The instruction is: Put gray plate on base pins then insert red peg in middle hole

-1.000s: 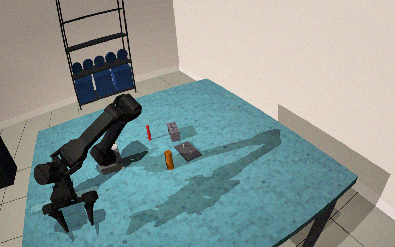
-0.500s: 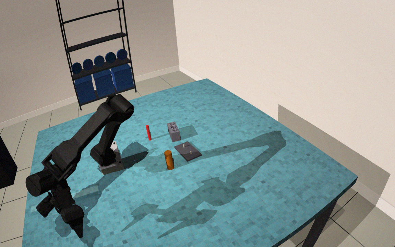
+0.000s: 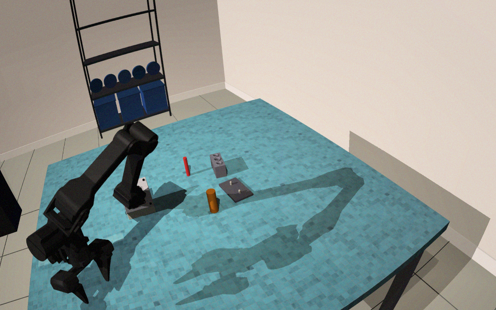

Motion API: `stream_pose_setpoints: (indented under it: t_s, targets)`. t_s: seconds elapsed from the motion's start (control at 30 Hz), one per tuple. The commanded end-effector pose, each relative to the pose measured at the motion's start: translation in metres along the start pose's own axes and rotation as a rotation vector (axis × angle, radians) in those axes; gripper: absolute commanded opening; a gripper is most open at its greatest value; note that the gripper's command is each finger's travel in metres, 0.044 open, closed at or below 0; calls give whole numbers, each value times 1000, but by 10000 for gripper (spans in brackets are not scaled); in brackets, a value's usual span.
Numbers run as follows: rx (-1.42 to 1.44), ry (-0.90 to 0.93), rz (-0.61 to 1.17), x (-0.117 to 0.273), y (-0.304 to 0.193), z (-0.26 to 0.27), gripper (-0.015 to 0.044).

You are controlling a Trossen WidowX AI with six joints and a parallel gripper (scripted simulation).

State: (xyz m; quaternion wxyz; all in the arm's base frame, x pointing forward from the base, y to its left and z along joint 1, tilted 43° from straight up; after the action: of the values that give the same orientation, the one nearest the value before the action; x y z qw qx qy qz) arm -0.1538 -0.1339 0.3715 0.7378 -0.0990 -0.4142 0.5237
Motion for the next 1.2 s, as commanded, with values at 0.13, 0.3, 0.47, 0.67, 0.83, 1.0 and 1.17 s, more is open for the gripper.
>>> stream_pose_setpoints:
  t_s: [0.13,0.3,0.47,0.67,0.83,1.0,1.17]
  targets:
    - [-1068,-100,-269,10,-23,11,440]
    - [-1068,-100,-269,10,-23,11,440]
    - [-1068,-100,-269,10,-23,11,440]
    - [-1061,-103,-269,9,-24,11,440]
    - [-842,-188,-250,-10,-40,7,440]
    - [-460,-319,-183,-41,-77,-6,440]
    - [-74,-425,-80,-65,-119,-30,440]
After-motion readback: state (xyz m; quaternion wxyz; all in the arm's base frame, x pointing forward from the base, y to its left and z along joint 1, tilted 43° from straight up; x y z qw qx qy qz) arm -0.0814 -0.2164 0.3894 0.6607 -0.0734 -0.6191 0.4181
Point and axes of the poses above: the point midway between the two fingers, 35 mm back from their tips, its own x axis back along the fingers, its own z axis across the jaws, y = z × x, the point moved 10 cm from there along x, back along the fingers, and after that the axes turned 9 degrees about -x, right-handed, at the moved point
